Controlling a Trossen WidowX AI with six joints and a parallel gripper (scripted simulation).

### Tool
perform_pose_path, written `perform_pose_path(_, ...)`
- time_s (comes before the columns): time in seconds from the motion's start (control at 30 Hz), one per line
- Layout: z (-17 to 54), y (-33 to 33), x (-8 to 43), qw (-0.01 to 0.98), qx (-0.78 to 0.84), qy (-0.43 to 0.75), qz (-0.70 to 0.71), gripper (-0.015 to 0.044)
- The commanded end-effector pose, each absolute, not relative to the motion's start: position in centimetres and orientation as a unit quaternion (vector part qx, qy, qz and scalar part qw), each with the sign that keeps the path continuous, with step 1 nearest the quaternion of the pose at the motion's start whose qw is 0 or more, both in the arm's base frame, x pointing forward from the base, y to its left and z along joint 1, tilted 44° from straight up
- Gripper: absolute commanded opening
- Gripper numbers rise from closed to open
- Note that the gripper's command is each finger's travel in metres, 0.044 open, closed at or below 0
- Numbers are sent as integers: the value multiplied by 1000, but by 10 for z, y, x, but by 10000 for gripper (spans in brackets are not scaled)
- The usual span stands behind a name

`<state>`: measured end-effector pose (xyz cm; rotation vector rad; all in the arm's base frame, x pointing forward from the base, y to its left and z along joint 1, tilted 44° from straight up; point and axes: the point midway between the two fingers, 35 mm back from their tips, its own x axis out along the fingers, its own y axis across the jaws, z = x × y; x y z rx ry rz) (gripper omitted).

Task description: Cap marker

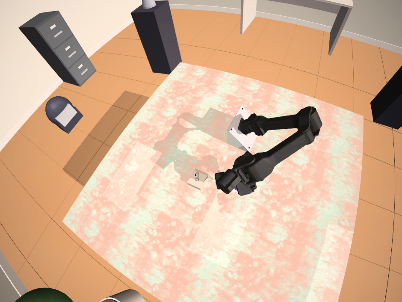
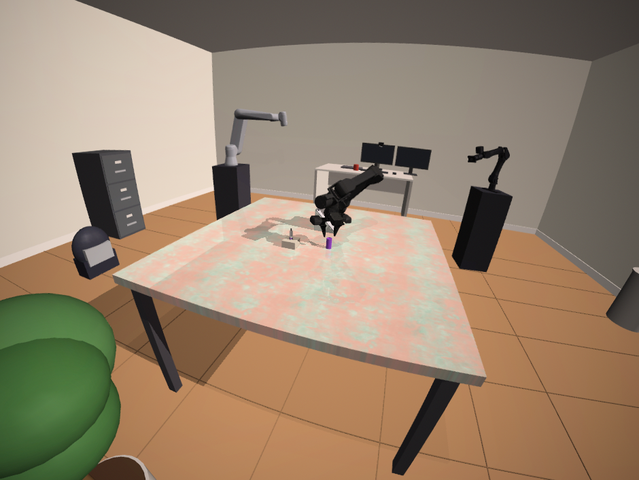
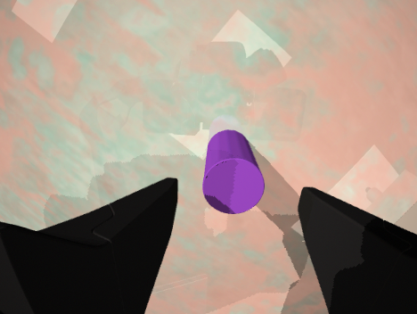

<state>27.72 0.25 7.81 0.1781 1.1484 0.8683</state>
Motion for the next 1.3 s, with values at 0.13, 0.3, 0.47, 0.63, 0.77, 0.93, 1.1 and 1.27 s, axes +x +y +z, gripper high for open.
perform_pose_path(0.13, 67, 12, 277, 746, 87, 527, 398, 235)
perform_pose_path(0.3, 62, 17, 279, 746, 88, 527, 398, 235)
perform_pose_path(0.47, 56, 23, 279, 746, 87, 527, 398, 235)
perform_pose_path(0.63, 50, 28, 280, 746, 88, 527, 398, 235)
perform_pose_path(0.77, 46, 33, 280, 746, 88, 527, 399, 235)
perform_pose_path(0.93, 43, 35, 280, 746, 88, 526, 399, 209)
perform_pose_path(1.1, 43, 35, 280, 746, 88, 526, 399, 117)
perform_pose_path(1.27, 43, 35, 280, 746, 88, 526, 399, 84)
